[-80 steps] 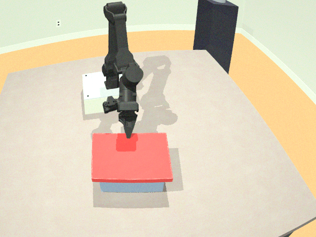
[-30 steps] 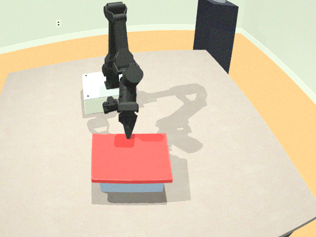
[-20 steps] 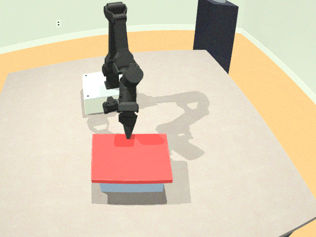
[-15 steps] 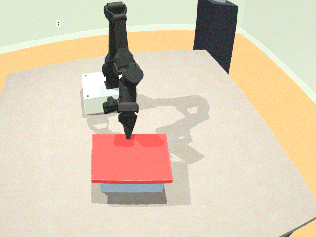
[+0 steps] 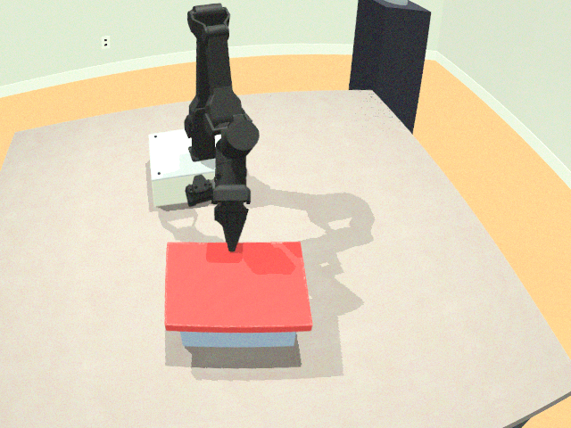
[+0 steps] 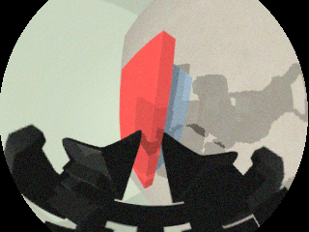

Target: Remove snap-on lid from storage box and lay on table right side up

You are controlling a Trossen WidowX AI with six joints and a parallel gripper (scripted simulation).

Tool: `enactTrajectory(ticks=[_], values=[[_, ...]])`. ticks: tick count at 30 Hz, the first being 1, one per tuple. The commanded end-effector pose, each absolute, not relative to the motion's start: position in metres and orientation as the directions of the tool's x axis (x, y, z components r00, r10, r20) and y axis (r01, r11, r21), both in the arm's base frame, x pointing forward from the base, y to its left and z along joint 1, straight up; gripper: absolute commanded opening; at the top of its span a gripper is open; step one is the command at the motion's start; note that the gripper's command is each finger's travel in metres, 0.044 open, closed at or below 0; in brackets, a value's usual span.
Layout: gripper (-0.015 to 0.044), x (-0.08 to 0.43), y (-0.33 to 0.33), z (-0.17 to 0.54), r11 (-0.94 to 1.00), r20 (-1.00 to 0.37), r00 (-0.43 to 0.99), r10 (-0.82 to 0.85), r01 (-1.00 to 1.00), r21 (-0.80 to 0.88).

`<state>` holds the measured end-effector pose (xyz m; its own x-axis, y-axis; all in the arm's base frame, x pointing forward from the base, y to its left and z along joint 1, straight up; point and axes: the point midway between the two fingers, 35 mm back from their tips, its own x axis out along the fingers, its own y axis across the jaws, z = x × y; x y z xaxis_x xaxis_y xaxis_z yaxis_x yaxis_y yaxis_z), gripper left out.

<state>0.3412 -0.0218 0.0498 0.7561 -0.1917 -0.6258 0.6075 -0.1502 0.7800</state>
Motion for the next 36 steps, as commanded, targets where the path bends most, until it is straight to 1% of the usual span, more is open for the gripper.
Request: enactTrajectory(ticks=[1,23,36], values=[[0.0000,0.343,-0.022,0.051,-0.148,-0.625,0.758,-0.188,0.607,0.781],[0.0000,0.343,-0.022,0.051,-0.148,-0.625,0.757,-0.188,0.607,0.780],[0.0000,0.344,-0.023,0.068,-0.145,-0.624,0.759,-0.185,0.607,0.781]])
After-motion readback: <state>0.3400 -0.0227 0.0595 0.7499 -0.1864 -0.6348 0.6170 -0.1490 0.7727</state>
